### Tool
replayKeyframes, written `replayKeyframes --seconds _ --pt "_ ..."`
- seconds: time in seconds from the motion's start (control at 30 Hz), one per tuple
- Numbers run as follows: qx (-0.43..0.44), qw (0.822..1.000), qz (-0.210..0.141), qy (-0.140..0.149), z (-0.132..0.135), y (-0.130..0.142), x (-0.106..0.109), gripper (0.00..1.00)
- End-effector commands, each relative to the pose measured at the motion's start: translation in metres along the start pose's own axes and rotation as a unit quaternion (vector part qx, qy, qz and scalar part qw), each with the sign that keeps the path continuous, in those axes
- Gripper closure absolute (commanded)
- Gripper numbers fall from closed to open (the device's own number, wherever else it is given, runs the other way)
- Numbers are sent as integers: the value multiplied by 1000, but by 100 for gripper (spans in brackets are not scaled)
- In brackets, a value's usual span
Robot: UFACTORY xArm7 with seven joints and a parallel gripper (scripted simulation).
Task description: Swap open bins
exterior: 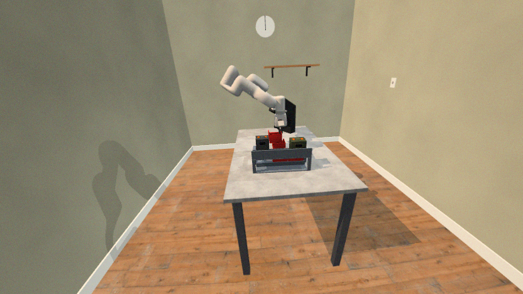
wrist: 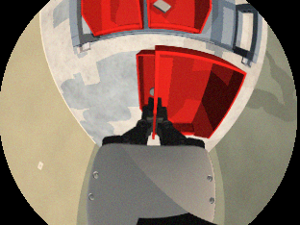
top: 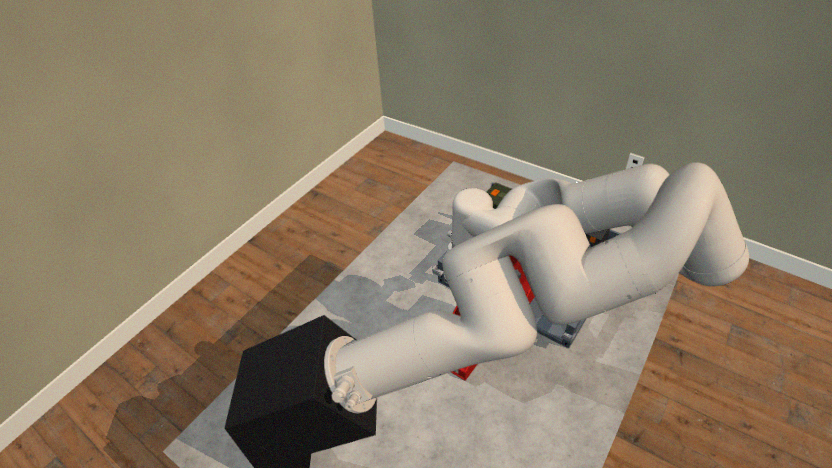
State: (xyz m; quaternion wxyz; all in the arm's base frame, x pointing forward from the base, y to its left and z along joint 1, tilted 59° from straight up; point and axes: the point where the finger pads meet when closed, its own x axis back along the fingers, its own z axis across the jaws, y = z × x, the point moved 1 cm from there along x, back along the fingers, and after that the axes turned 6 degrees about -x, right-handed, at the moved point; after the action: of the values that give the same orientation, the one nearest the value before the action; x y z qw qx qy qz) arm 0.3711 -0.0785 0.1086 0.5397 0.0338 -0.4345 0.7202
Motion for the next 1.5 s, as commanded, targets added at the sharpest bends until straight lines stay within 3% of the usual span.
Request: replayKeyframes --seconds 0.0,0.23,0.3,0.7,1.47 --pt "0 1000 2 6 -32 5 -2 100" --pt "0 1000 2 6 -88 17 -3 100" --pt "0 1000 2 6 -88 17 -3 100" --pt "0 1000 2 6 -157 32 -4 100" --pt "1 1000 2 6 -165 34 -4 100"
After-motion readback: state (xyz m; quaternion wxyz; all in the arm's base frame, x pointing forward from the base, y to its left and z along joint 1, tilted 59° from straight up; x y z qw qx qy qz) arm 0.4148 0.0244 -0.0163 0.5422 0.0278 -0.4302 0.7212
